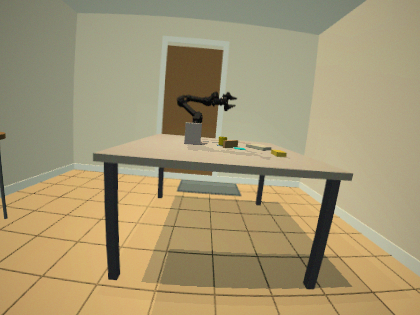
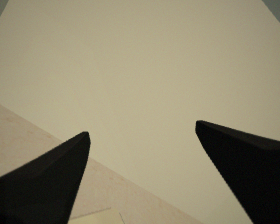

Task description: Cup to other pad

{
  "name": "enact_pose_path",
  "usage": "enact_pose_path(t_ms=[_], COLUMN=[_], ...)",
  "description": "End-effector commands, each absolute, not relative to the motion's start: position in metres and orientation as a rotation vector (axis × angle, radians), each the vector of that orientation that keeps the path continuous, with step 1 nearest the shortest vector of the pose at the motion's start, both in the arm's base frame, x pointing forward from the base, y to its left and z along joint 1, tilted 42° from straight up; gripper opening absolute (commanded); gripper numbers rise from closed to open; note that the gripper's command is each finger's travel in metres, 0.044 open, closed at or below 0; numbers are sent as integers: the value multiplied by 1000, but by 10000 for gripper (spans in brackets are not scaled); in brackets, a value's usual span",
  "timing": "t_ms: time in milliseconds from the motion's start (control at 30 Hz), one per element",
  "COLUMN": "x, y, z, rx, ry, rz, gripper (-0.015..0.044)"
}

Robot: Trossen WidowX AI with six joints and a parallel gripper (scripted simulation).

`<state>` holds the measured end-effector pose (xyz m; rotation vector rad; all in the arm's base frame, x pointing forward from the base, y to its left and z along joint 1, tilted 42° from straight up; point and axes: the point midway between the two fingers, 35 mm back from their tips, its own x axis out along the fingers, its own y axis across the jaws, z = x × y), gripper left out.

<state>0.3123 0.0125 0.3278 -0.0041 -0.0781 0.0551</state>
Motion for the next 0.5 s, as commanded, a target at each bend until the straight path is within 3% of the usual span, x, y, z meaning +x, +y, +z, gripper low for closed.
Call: enact_pose_path(t_ms=[0,267,467], x=[314,332,286], y=[13,10,13], z=[324,168,65], rx=[6,467,983], ry=[-60,609,1178], rz=[58,48,-186], gripper=[374,167,167])
